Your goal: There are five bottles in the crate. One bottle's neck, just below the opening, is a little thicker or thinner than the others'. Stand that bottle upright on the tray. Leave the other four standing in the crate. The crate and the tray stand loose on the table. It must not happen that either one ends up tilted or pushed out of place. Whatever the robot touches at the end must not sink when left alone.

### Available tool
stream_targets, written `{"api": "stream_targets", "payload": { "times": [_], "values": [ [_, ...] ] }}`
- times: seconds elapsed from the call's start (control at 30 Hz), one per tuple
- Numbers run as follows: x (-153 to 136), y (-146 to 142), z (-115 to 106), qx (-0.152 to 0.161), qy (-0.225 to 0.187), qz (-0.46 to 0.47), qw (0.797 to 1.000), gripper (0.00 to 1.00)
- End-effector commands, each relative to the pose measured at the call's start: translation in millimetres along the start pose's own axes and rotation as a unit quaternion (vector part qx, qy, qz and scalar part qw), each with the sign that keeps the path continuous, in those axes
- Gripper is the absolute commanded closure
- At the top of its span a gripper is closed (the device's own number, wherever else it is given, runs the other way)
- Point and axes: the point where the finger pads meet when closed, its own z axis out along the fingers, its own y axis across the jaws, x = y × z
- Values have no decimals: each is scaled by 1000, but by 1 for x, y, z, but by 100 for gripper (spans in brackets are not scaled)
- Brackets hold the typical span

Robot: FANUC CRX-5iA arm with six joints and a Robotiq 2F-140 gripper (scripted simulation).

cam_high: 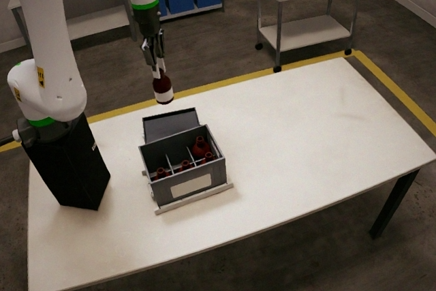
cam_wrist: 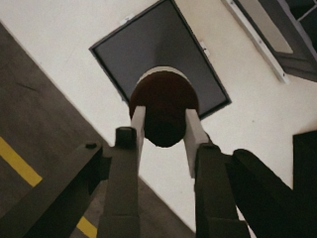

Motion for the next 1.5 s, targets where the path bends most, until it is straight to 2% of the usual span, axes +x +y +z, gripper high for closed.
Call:
{"api": "stream_targets", "payload": {
  "times": [0.0, 0.43, 1.47],
  "values": [
    [0, -1, 2, 1, 0, 0, 1000, 90],
    [0, -1, 23, 1, 0, 0, 1000, 90],
    [0, -1, 108, 1, 0, 0, 1000, 90]
  ]
}}
